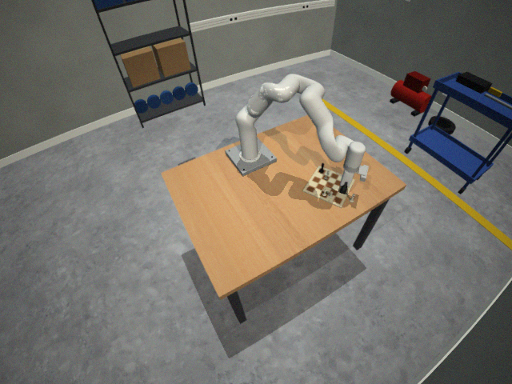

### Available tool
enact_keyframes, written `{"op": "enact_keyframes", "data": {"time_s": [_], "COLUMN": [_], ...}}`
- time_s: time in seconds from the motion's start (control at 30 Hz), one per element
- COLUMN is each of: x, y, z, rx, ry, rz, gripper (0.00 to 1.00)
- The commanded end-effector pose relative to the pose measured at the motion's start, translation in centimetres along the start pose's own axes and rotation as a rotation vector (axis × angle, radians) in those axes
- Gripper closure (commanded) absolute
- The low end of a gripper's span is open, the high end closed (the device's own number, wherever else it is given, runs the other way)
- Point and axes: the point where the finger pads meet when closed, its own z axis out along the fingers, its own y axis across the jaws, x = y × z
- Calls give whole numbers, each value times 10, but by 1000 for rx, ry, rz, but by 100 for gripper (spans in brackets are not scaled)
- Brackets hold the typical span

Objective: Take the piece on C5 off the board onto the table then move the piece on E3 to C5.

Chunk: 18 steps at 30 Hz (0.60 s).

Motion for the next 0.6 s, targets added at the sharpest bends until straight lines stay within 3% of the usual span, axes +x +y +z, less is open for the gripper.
{"op": "enact_keyframes", "data": {"time_s": [0.0,0.43,0.47,0.57], "x": [2,2,2,2], "y": [0,0,0,0], "z": [-2,-2,-2,-2], "rx": [0,0,0,0], "ry": [5,5,5,5], "rz": [0,0,0,0], "gripper": [65,65,100,100]}}
